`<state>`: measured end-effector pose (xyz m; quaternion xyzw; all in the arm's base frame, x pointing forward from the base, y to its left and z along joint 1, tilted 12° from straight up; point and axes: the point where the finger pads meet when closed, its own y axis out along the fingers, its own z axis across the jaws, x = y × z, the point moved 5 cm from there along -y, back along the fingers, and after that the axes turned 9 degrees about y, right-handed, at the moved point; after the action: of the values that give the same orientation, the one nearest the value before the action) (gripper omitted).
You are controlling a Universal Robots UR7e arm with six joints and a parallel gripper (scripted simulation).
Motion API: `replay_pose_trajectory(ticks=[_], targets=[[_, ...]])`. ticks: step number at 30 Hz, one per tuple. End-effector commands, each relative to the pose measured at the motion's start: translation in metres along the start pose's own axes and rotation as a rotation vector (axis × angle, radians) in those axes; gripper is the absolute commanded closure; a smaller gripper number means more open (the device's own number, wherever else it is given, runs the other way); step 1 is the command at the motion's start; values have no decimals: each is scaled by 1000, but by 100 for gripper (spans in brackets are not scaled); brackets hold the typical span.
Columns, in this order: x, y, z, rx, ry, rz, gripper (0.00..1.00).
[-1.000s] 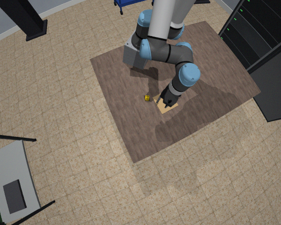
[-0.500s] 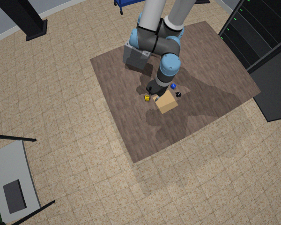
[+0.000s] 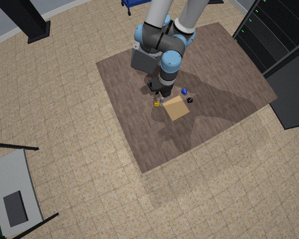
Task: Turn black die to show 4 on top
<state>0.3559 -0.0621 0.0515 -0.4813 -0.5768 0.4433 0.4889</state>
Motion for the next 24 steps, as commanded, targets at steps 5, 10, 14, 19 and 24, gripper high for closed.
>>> replay_pose_trajectory(ticks=[5,10,14,19,24], targets=[[-1,2,8,-12,46,-7,0],[-1,2,9,-12,48,-7,0],[-1,2,9,-12,48,-7,0],[-1,2,9,-12,48,-7,0],[-1,2,9,-12,48,-7,0]])
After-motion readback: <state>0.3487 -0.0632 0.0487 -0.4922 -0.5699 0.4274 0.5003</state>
